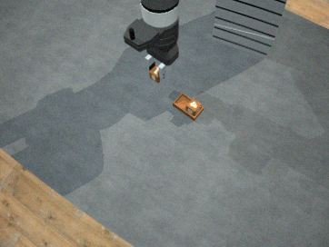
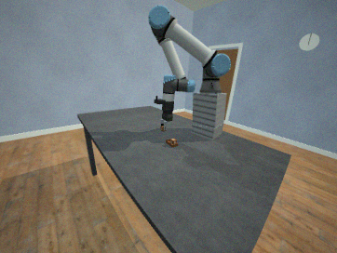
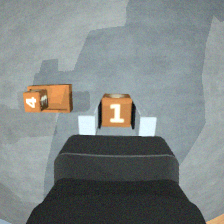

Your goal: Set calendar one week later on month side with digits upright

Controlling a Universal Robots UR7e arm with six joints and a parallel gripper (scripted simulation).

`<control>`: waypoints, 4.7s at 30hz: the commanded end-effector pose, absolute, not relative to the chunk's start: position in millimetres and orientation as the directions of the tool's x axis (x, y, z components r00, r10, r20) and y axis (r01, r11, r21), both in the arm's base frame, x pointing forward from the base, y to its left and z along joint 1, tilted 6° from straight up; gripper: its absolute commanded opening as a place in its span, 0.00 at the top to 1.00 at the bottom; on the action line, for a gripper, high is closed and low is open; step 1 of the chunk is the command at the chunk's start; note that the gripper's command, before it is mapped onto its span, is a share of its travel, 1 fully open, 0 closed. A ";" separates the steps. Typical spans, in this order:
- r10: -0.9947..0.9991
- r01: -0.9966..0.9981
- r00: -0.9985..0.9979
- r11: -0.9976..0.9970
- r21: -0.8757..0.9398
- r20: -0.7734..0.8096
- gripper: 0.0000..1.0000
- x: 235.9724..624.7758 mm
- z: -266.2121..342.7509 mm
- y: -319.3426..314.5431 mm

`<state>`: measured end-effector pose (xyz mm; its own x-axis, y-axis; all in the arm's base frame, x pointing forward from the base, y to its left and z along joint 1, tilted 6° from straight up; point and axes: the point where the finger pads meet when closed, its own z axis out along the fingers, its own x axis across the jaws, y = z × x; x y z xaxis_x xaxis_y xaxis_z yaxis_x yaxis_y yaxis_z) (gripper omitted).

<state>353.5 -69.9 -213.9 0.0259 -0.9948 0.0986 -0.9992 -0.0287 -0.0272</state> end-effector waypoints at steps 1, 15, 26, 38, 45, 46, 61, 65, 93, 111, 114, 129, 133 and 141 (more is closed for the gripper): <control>-0.995 -0.999 0.026 -0.029 -0.028 0.099 0.43 354.2 -226.4 -71.4; -0.995 -0.999 0.026 -0.029 -0.028 0.099 0.43 355.0 -257.9 -75.0; -0.995 -0.999 0.026 -0.029 -0.028 0.099 0.43 355.1 -261.7 -75.4; -0.995 -0.999 0.026 -0.029 -0.028 0.099 0.43 355.1 -261.7 -75.4; -0.995 -0.999 0.026 -0.029 -0.028 0.099 0.43 355.1 -261.7 -75.4; -0.995 -0.999 0.026 -0.029 -0.028 0.099 0.43 355.1 -261.7 -75.4; -0.995 -0.999 0.026 -0.029 -0.028 0.099 0.43 355.1 -261.8 -75.5; -0.995 -0.999 0.026 -0.029 -0.028 0.099 0.43 355.1 -262.1 -75.5; -0.995 -0.999 0.026 -0.029 -0.028 0.099 0.43 355.2 -265.7 -75.8; -0.995 -0.999 0.026 -0.029 -0.028 0.099 0.43 355.2 -265.7 -75.8; -0.995 -0.999 0.026 -0.029 -0.028 0.099 0.43 355.2 -265.7 -75.8; -0.995 -0.999 0.026 -0.029 -0.028 0.099 0.43 355.2 -265.7 -75.8; -0.995 -0.999 0.026 -0.029 -0.028 0.099 0.43 355.2 -265.7 -75.8; -0.995 -0.999 0.026 -0.029 -0.028 0.099 0.31 355.2 -265.7 -75.8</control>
